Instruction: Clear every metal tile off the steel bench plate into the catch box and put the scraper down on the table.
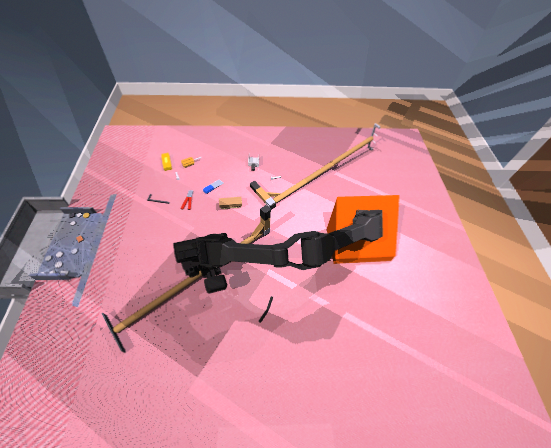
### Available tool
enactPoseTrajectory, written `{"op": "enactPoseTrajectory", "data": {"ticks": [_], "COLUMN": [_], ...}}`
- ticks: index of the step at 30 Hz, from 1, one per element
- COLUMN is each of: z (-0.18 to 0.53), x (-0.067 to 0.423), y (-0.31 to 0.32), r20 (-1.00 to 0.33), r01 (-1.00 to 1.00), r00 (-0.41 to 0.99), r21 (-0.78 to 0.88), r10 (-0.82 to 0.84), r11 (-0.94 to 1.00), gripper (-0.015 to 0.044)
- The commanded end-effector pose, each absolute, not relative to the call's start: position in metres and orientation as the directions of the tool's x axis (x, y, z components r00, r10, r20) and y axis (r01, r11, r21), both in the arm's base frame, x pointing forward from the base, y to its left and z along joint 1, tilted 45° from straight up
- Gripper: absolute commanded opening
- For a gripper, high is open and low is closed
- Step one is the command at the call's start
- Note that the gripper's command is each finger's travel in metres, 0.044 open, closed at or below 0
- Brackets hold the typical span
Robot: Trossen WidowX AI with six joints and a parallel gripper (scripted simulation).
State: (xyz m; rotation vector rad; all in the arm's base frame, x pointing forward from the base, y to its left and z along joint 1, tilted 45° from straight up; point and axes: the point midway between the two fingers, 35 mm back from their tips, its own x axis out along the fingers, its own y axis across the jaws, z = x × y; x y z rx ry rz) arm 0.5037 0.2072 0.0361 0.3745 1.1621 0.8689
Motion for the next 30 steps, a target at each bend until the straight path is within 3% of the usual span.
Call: {"op": "enactPoseTrajectory", "data": {"ticks": [1,30], "z": [0.033,0.017], "x": [0.508,0.526], "y": [0.205,0.191], "r20": [-0.637,-0.637], "r01": [-0.403,-0.403], "r00": [0.13,0.131], "r21": [0.666,0.666], "r10": [0.76,0.759], "r11": [0.628,0.628], "gripper": [0.0,0.0]}}
